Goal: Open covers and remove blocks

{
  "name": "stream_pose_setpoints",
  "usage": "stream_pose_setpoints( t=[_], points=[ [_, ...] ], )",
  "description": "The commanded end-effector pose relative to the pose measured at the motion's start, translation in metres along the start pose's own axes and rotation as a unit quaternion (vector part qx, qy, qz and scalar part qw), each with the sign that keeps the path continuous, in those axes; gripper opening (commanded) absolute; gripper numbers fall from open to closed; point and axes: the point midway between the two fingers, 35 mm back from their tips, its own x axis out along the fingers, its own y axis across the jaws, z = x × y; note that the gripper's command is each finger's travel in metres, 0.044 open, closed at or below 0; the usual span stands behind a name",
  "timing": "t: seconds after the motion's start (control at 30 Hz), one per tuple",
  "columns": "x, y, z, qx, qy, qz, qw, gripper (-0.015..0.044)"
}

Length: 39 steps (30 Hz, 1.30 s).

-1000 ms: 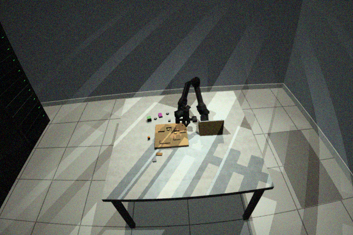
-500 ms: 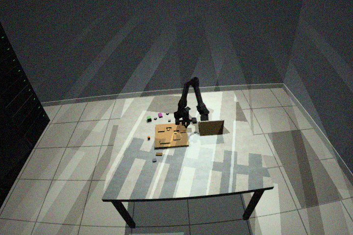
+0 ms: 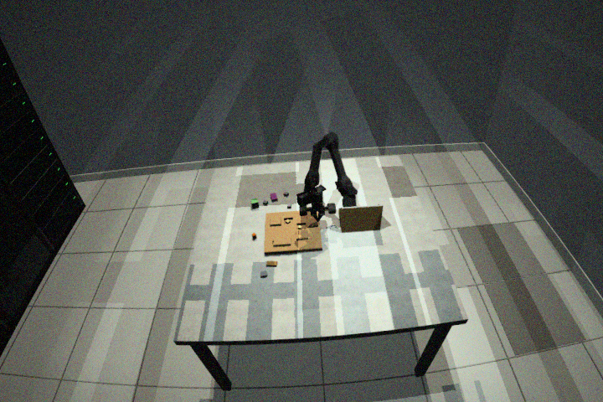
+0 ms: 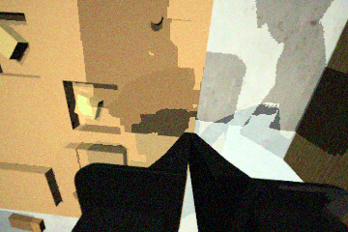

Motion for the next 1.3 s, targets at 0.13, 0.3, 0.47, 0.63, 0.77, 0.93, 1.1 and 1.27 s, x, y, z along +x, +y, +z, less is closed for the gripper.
stream_pose_setpoints(
  t=[0.13, 0.3, 0.47, 0.63, 0.77, 0.93, 1.1, 1.27],
  points=[
    [0.009, -0.003, 0.001, -0.004, -0.003, -0.003, 1.0, 0.0],
    [0.014, -0.003, 0.002, -0.004, -0.004, -0.003, 1.0, 0.0],
    [0.019, -0.004, 0.002, -0.004, -0.004, -0.003, 1.0, 0.0],
    [0.024, -0.005, 0.003, -0.004, -0.005, -0.003, 1.0, 0.0],
    [0.027, -0.005, 0.003, -0.004, -0.005, -0.003, 1.0, 0.0],
    [0.028, -0.003, 0.002, -0.004, -0.006, -0.003, 1.0, 0.0],
    [0.029, 0.002, 0.001, -0.004, -0.006, -0.003, 1.0, 0.0],
    [0.029, 0.008, -0.001, -0.004, -0.006, -0.003, 1.0, 0.0]
  ],
)
